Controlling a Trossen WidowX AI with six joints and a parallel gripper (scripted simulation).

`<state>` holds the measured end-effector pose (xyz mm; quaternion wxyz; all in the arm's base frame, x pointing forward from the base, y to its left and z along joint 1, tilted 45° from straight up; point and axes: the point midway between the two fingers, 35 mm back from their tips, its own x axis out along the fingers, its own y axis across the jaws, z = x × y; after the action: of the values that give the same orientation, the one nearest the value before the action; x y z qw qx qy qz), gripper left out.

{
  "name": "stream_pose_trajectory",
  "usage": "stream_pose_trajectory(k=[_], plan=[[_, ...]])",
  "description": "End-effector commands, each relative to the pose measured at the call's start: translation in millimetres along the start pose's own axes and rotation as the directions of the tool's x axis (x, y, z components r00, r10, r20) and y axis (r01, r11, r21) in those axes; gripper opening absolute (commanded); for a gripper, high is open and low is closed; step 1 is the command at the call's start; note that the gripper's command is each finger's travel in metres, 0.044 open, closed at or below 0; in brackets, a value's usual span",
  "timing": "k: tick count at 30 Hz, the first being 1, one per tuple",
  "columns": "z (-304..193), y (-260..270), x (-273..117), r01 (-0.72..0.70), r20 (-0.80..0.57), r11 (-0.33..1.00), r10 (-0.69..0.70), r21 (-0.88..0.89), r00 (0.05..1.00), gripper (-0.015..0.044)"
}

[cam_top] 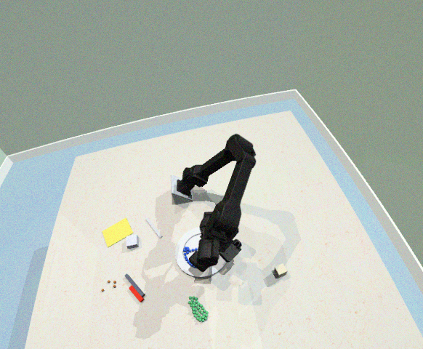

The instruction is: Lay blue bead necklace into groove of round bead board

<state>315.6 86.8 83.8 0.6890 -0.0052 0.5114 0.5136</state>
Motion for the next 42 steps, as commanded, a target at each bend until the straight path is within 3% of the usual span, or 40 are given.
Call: stream_pose_trajectory(k=[1,20,27,32,42], plan=[[0.9,0.0,-0.7,-0.001,0.002,1.000,0.001,-0.005,1.000,0.0440],[0.9,0.0,-0.7,-0.001,0.002,1.000,0.001,-0.005,1.000,0.0440],[-8.3,-2.4,-31.5,0.000,0.001,0.963,0.000,0.269,1.000,0.0256],[-8.6,-2.5,-29.2,0.000,0.001,0.961,0.000,0.278,1.000,0.0125],[-6.7,-4.5,-21.1,0.005,0.009,0.963,-0.007,0.271,1.000,0.0120]])
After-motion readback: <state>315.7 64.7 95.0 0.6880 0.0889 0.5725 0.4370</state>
